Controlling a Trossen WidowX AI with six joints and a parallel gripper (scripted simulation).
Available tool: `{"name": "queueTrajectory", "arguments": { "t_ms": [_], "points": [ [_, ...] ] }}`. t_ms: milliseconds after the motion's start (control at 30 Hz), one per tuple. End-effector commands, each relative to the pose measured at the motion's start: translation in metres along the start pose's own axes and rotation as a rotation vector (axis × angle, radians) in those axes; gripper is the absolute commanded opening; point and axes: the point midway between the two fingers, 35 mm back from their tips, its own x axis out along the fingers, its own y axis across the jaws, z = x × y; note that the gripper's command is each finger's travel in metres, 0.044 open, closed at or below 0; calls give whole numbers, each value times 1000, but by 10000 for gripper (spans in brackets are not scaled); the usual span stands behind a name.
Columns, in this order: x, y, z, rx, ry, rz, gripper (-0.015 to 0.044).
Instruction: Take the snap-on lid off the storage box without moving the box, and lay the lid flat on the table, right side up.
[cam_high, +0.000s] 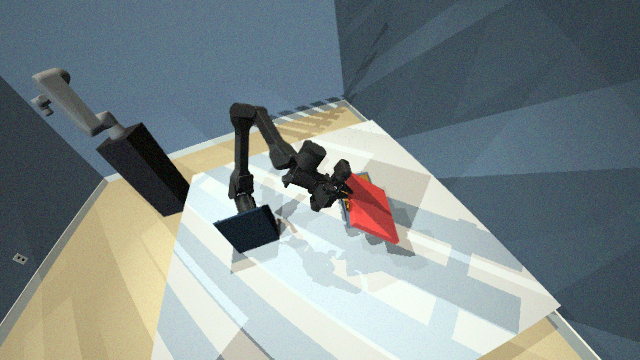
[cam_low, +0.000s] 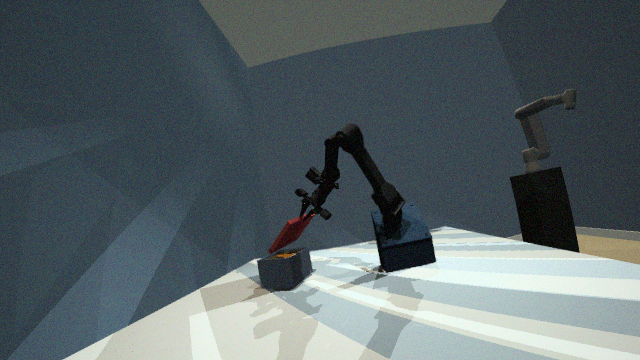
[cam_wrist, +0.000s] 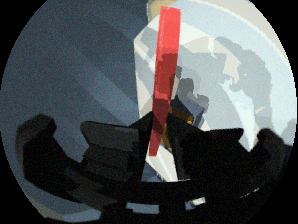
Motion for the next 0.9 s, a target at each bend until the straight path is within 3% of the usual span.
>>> {"name": "queueTrajectory", "arguments": {
  "t_ms": [0,867],
  "points": [
    [-2,2,8,-7,3,6,0],
    [-7,-2,59,-10,0,6,0]
  ]
}}
